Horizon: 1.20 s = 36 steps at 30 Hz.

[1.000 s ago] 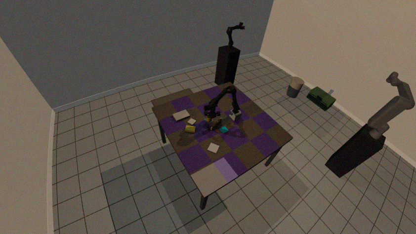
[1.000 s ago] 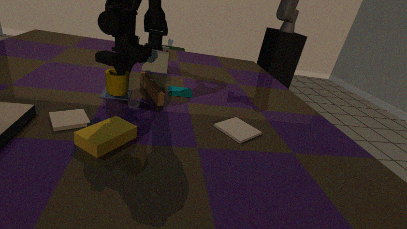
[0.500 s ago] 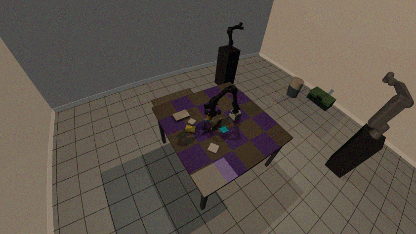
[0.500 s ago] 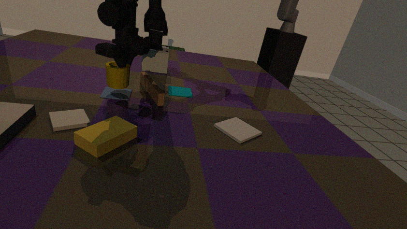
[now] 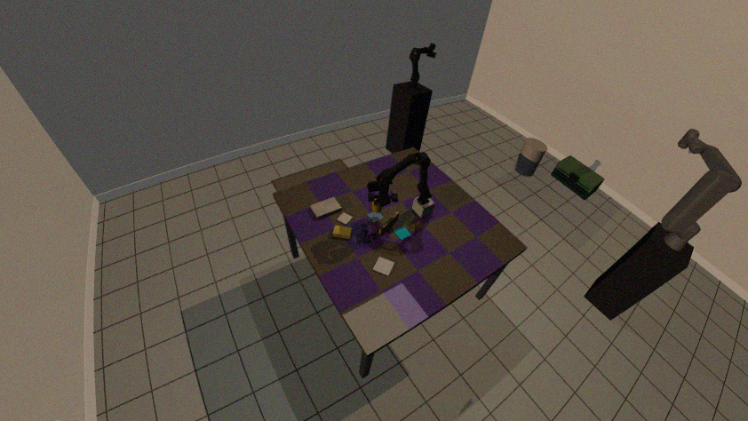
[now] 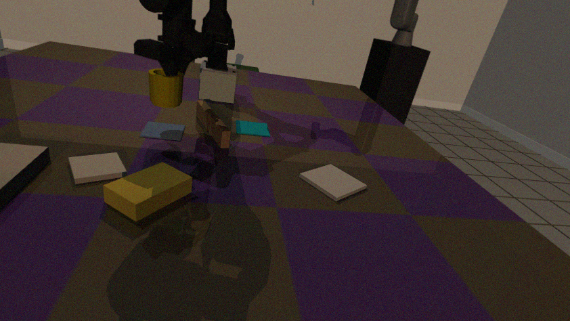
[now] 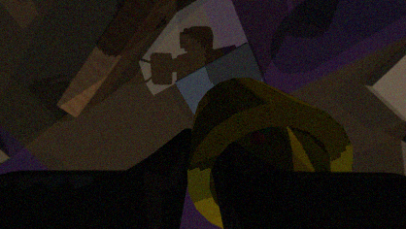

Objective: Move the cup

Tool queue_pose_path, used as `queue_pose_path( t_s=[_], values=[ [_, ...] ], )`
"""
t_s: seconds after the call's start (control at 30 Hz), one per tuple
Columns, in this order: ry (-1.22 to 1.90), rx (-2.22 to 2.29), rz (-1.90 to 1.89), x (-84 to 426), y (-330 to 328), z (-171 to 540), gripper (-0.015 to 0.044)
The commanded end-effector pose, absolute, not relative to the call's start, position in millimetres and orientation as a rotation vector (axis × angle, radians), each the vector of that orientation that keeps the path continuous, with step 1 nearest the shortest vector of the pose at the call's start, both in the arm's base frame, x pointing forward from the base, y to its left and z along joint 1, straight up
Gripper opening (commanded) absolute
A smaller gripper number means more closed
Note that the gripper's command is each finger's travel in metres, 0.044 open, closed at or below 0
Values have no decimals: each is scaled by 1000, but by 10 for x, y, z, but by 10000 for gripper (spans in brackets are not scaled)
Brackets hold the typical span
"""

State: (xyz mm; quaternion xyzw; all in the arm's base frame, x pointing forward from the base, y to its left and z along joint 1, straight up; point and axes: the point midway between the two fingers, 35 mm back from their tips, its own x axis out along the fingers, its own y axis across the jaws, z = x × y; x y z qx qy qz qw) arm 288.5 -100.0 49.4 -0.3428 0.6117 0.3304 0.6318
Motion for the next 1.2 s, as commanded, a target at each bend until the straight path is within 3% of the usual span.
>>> queue_pose_path(
  t_s=[0.0,1.17],
  values=[
    [1401,-784,757,2884,-1000,486,0],
    [1400,-783,759,2763,-474,492,0]
  ],
)
